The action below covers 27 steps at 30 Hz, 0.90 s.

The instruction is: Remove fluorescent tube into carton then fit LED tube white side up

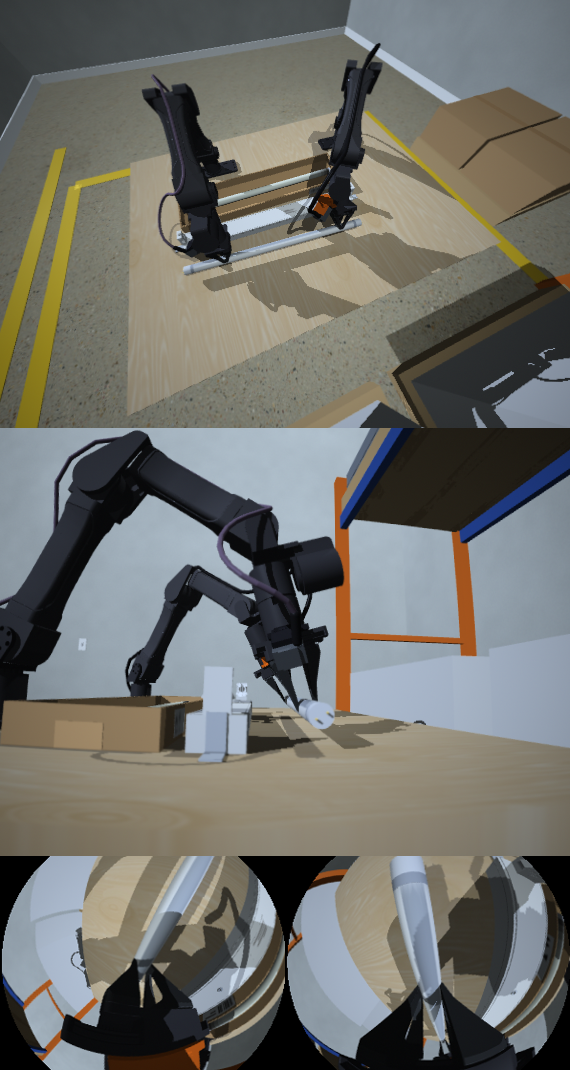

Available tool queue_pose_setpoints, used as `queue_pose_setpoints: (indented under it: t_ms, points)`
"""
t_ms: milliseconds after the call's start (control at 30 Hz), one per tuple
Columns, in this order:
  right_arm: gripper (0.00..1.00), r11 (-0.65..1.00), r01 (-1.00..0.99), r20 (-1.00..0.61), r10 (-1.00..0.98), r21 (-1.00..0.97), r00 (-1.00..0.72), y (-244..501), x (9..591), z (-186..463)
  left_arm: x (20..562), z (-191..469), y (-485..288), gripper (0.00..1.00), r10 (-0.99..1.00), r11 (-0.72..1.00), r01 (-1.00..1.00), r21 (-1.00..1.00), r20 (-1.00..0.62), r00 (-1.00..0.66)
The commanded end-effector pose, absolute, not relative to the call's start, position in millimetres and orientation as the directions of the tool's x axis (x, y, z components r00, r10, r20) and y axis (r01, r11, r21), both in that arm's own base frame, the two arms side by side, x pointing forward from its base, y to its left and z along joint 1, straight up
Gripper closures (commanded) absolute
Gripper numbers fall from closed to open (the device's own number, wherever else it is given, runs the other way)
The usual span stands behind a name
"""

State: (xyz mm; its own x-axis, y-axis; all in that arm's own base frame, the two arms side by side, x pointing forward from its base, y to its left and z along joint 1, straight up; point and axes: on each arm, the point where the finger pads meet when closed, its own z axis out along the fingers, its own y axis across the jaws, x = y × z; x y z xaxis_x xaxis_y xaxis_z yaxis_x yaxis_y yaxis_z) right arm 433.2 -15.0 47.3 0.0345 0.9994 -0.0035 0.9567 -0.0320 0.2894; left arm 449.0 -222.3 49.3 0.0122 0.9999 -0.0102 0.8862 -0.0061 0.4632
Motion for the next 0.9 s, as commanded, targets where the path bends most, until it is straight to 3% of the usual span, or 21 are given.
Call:
queue_pose_setpoints:
  t_ms: [0, 867]
  points:
    - [0.89, -0.021, 0.940, -0.019, 0.999, 0.342, 0.029, -14.1, 436.4, 51.8, 454.4, 65.7, -229.7, 0.89, 0.999, 0.001, 0.847, 0.531, -0.032, 0.019]
    - [0.89, -0.011, 0.871, -0.028, 0.999, 0.491, 0.029, -15.3, 438.0, 41.7, 456.1, 56.5, -228.4, 0.89, 0.999, 0.014, 0.757, 0.653, -0.039, 0.015]
